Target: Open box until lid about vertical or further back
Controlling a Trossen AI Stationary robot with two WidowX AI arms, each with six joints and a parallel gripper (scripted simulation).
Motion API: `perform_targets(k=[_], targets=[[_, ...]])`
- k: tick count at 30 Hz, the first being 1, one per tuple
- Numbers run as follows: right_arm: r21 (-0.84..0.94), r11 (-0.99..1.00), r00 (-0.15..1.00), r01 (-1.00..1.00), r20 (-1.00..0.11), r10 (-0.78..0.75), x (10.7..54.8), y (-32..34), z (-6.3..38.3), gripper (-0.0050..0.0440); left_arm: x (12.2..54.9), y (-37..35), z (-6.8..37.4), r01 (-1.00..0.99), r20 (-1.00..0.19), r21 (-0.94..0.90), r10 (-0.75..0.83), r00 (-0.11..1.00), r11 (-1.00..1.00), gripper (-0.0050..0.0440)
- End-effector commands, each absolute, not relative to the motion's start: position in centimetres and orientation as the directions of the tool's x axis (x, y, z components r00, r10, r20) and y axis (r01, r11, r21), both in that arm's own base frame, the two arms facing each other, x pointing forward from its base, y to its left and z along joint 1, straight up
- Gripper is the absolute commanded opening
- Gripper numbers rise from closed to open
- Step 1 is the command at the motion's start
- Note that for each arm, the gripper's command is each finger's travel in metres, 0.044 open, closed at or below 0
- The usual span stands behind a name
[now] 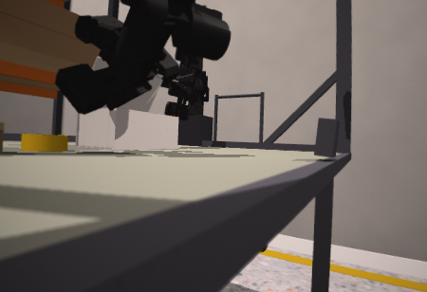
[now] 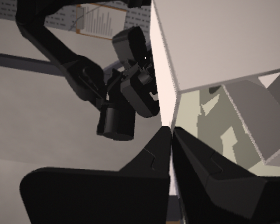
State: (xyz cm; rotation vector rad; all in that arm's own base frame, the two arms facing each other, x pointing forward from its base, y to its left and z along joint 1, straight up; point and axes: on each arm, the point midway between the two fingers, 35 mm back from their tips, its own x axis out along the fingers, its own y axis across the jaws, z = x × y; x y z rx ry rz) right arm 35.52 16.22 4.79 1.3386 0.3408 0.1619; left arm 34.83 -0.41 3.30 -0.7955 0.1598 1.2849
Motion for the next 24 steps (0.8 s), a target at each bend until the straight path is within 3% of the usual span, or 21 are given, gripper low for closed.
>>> perform_targets(k=[1, 24], targets=[[0.974, 0.22, 0.941, 0.054, -0.123, 0.314, 35.53, 16.13, 5.97, 0.0006, 34.93, -0.57, 3.35, -0.896, -0.539, -0.441, 0.782, 0.313, 0.054, 0.0017], [0.974, 0.22, 0.941, 0.054, -0.123, 0.314, 35.42, 15.43, 6.46, 0.0006, 34.93, -0.57, 3.35, -0.896, -0.539, -0.441, 0.782, 0.313, 0.054, 0.0018]])
